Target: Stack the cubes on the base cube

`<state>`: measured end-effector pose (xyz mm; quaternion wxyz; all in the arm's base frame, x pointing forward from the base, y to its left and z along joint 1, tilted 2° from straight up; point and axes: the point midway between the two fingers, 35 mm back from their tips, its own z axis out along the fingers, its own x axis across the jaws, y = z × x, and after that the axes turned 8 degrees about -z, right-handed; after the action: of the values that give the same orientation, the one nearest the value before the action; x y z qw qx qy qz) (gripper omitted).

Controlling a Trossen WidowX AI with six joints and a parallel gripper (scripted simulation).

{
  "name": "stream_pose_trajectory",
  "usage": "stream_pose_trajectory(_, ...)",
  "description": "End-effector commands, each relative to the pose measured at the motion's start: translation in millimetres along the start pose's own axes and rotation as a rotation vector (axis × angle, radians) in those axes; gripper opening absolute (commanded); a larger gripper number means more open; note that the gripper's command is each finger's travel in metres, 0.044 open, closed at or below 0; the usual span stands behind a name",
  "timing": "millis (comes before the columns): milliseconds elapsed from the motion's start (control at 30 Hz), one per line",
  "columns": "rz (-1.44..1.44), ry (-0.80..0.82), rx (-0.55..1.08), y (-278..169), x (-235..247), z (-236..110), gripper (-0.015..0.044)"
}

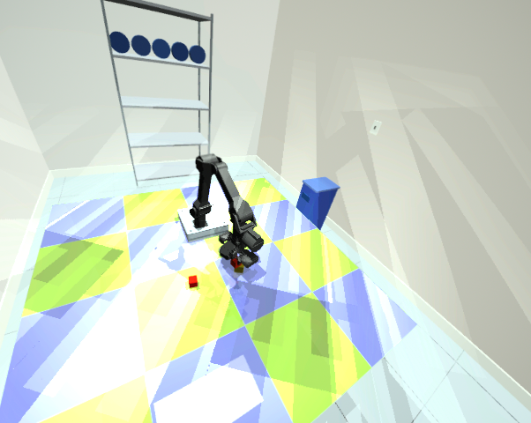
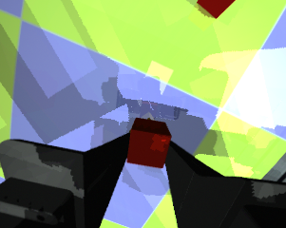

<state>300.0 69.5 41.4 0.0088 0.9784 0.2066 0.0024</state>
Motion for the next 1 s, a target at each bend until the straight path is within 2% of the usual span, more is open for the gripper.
stream_pose_trajectory(0, 0.004, -0.003, 0.005, -1.0, -0.9, 7.4, 0.0105)
stream_pose_trajectory(800, 0.002, -0.003, 0.005, -1.0, -0.9, 8.8, 0.0105)
stream_pose_trajectory(933, 0.002, -0.003, 0.005, -1.0, -0.9, 8.8, 0.0205)
stream_pose_trajectory(967, 0.002, -0.003, 0.005, -1.0, -0.9, 8.8, 0.0205)
